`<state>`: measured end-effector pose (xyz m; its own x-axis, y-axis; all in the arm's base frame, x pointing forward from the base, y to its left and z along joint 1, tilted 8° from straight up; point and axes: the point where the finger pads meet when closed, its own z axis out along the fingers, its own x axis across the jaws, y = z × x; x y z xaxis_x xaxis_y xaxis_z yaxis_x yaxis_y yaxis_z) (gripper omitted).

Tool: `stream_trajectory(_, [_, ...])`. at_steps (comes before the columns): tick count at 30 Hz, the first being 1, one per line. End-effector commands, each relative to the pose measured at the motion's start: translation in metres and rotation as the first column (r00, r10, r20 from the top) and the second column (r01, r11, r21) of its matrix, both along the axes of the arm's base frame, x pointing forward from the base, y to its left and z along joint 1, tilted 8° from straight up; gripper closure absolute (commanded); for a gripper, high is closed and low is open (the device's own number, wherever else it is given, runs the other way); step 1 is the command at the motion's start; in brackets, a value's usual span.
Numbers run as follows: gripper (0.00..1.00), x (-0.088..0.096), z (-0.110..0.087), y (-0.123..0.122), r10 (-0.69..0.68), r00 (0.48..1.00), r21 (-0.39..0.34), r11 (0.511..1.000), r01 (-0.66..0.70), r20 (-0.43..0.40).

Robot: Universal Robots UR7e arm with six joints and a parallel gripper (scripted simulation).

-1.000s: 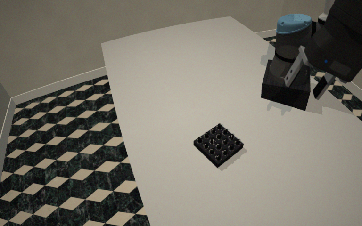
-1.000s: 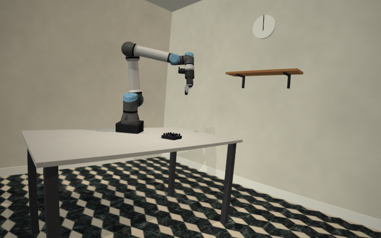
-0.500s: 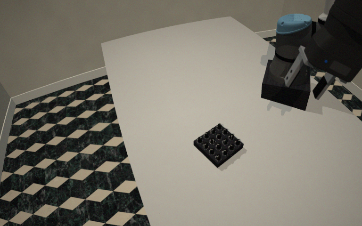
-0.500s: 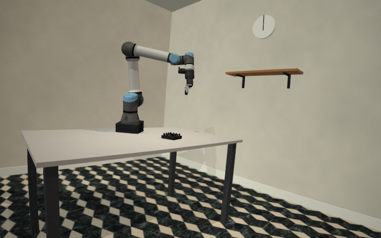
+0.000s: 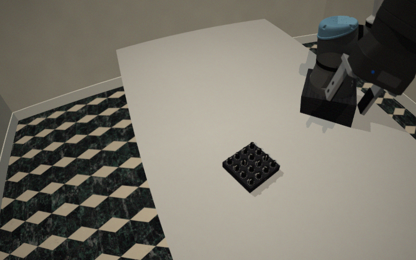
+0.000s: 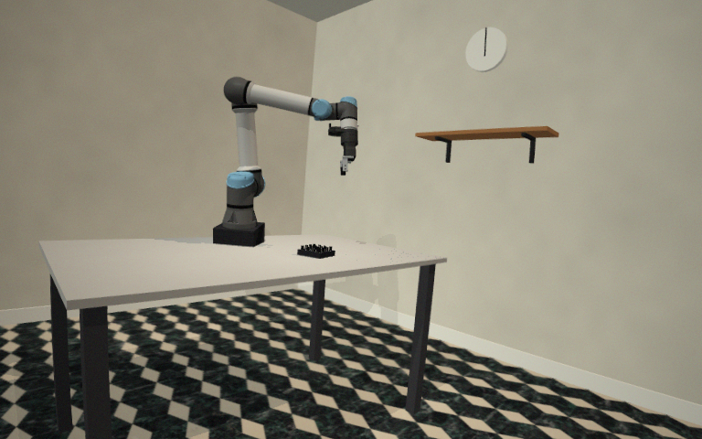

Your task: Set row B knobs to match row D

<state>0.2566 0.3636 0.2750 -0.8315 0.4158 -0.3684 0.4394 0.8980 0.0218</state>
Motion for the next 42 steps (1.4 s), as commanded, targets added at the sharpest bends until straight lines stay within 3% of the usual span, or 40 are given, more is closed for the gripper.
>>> stream_trajectory(1, [0.0, 0.001, -0.001, -0.001, 0.011, 1.0, -0.003, 1.0, -0.011, -0.002])
stream_trajectory(23, [0.0, 0.026, -0.031, -0.025, 0.254, 0.963, -0.087, 0.961, -0.261, -0.088])
stream_trajectory(33, [0.0, 0.046, -0.059, -0.047, 0.461, 0.869, -0.131, 0.864, -0.486, -0.18])
stream_trajectory(35, [0.0, 0.046, -0.059, -0.047, 0.461, 0.869, -0.131, 0.864, -0.486, -0.18])
stream_trajectory(41, [0.0, 0.058, -0.08, -0.063, 0.592, 0.767, -0.142, 0.761, -0.633, -0.247])
stream_trajectory(42, [0.0, 0.058, -0.08, -0.063, 0.592, 0.767, -0.142, 0.761, -0.633, -0.247])
